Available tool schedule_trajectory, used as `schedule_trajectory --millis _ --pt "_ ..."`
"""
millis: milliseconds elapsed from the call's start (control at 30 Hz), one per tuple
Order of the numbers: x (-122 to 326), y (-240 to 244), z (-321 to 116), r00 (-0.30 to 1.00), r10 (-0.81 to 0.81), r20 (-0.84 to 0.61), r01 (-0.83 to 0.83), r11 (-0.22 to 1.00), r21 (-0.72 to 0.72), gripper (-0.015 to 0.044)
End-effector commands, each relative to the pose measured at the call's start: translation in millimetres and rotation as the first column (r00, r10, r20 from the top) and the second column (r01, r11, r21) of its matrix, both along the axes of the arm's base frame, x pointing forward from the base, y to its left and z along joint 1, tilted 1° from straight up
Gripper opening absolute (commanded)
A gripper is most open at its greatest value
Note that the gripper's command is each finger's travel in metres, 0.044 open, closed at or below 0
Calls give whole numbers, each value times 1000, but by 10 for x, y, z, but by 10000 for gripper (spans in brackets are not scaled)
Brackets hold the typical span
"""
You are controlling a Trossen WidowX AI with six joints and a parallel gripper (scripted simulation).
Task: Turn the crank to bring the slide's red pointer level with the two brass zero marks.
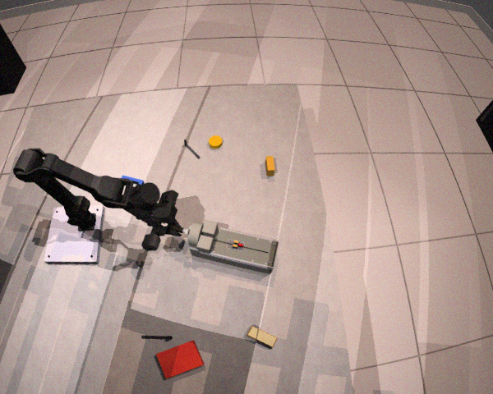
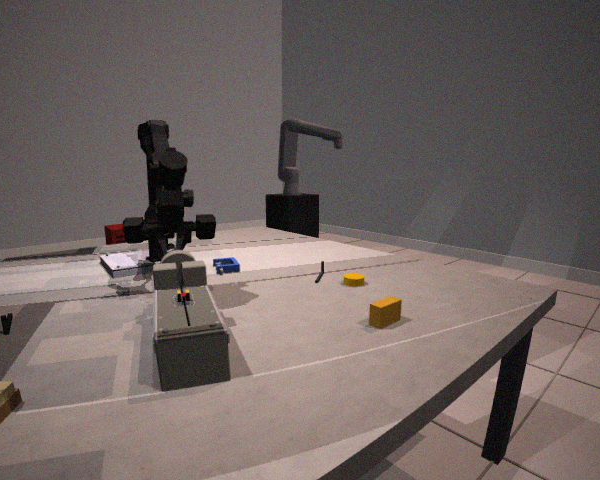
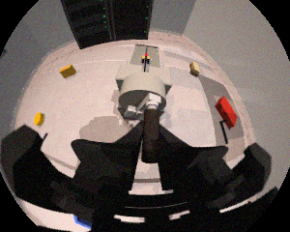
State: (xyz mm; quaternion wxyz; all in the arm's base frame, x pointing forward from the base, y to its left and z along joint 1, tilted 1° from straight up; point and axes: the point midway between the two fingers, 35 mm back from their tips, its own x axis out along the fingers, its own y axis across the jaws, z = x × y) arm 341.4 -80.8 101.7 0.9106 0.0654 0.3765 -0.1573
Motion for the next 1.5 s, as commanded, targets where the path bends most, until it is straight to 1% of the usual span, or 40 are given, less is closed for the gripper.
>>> schedule_trajectory --millis 0,1467 --pt "25 82 32 1000 22 13 -22 1000 11 0" --pt "62 190 14 1000 22 13 -22 1000 12 0"
